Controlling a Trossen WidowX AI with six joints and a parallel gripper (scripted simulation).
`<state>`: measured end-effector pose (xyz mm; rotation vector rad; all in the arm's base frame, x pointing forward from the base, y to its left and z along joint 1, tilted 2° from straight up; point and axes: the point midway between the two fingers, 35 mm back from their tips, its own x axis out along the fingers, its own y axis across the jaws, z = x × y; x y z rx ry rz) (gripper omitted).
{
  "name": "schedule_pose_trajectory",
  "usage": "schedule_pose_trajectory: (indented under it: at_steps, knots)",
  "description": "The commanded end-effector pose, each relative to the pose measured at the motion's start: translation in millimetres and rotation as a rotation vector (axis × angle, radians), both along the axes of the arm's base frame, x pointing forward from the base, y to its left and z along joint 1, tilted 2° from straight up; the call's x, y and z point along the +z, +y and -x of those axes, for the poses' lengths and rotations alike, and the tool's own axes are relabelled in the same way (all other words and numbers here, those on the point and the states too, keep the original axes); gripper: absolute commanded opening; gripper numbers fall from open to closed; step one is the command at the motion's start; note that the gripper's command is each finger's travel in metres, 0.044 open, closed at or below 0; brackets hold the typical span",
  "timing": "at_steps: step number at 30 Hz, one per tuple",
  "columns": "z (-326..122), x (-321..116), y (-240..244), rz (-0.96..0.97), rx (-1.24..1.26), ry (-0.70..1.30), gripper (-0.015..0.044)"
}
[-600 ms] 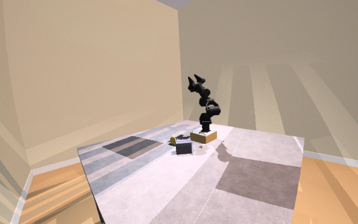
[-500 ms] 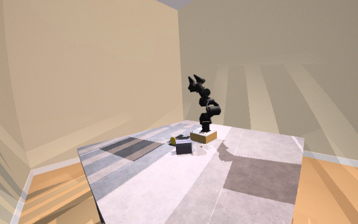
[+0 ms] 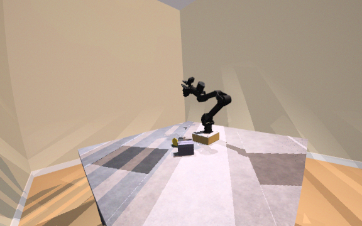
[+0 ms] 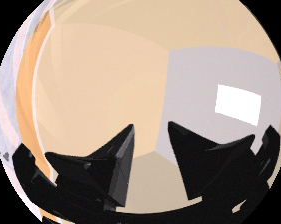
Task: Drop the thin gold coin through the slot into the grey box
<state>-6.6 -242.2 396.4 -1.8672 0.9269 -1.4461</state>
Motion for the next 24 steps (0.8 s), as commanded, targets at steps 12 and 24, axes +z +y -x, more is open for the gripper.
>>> schedule_pose_trajectory:
  at_steps: [12,24]
  knots:
    - [-154.0,-141.9,-77.1,-1.246,0.505,-1.157,0.0161]
    - [-259.0,-250.6,20.1,-1.915,-0.286,-1.703,0.0161]
